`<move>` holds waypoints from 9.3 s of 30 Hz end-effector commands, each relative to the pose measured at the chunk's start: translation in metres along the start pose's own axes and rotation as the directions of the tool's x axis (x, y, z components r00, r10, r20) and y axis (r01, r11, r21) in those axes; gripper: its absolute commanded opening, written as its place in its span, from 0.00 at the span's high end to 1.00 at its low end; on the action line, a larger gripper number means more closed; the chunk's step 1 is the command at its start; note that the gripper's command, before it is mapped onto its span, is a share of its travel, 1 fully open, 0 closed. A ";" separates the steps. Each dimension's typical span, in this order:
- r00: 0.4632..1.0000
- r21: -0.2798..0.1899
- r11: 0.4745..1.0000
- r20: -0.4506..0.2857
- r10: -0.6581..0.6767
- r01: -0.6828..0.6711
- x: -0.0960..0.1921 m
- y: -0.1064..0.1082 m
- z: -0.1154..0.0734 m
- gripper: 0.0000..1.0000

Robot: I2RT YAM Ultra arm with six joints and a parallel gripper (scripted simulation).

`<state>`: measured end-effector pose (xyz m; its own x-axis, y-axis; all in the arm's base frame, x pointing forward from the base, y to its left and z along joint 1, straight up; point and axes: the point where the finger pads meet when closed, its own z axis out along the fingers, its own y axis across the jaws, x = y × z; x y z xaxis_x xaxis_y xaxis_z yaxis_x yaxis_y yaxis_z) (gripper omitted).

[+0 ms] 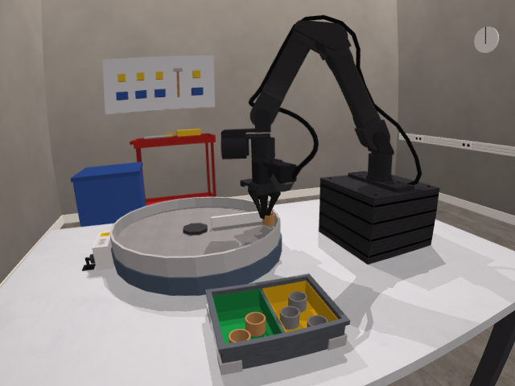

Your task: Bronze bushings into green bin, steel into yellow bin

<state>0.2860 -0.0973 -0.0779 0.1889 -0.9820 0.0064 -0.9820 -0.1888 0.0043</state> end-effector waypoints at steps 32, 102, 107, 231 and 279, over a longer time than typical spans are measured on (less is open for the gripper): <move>1.000 0.013 1.000 0.009 0.002 -0.002 -0.001 0.002 -0.007 1.00; 1.000 0.020 1.000 -0.003 0.003 -0.003 0.004 -0.003 -0.069 1.00; 1.000 0.020 1.000 -0.003 0.003 -0.003 0.004 -0.003 -0.069 1.00; -0.729 -0.014 -0.729 0.009 0.684 -0.684 -0.173 -0.186 -0.073 1.00; -1.000 -0.025 -1.000 -0.005 0.016 -0.016 -0.253 -0.208 -0.071 1.00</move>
<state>0.4379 0.1882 -0.0187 -0.2346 0.9721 0.0008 0.9721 0.2346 0.0079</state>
